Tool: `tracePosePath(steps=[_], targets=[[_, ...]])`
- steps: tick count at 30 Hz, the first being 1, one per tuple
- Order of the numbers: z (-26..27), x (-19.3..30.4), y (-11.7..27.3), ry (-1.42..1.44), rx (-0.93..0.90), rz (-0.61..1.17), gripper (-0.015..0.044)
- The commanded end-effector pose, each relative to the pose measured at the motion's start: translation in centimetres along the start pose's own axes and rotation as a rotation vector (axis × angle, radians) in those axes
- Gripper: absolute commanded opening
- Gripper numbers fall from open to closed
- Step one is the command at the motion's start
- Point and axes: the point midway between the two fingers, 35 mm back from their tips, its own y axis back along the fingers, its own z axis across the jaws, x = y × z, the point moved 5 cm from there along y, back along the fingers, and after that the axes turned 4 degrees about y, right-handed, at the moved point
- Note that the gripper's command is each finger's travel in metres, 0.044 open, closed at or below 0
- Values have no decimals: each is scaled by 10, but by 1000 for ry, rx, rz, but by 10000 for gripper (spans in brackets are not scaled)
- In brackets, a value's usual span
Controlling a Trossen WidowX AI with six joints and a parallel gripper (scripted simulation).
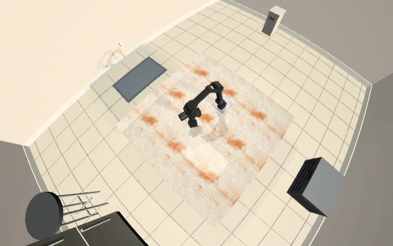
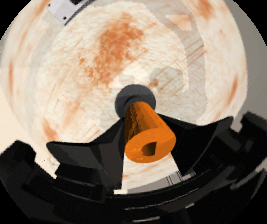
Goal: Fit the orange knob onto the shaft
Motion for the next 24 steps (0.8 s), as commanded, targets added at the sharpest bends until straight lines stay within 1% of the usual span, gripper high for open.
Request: tracePosePath(steps=[1,5,11,24], targets=[[0,1,3,4,1,0,0],[0,1,4,30,1,0,0],[-1,1,2,214,1,0,0],[0,0,0,214,1,0,0]])
